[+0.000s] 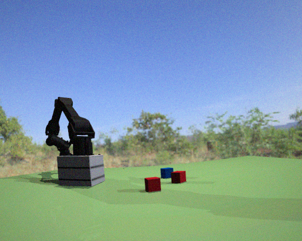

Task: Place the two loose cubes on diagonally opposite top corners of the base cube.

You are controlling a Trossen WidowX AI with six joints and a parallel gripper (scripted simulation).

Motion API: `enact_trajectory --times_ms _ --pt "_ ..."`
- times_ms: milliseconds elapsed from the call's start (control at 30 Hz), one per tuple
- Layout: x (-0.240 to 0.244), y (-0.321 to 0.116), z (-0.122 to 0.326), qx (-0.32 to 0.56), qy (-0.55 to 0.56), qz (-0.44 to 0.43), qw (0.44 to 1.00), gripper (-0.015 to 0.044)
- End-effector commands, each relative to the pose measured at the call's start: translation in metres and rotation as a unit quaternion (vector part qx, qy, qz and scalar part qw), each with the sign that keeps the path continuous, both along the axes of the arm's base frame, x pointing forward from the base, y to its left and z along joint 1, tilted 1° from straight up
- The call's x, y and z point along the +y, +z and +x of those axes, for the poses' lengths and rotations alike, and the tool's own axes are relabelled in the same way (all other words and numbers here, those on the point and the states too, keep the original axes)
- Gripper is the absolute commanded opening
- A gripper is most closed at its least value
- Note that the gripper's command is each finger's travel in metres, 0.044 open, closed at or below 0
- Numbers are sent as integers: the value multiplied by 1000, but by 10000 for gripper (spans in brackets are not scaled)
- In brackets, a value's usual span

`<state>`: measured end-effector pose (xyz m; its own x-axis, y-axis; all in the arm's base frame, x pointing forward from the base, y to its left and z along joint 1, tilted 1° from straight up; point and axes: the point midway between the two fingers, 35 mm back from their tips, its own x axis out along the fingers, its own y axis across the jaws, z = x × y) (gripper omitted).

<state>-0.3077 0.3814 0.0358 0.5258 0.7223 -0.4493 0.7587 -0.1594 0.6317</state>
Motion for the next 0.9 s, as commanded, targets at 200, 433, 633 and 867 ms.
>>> enact_trajectory --times_ms 200,433,633,867 --pt "31 4 60 47 -91 -2 995 265" --pt "57 7 140 106 -208 5 972 265" --pt "68 10 214 150 -310 21 938 265" --pt "66 12 298 198 -425 48 882 265"
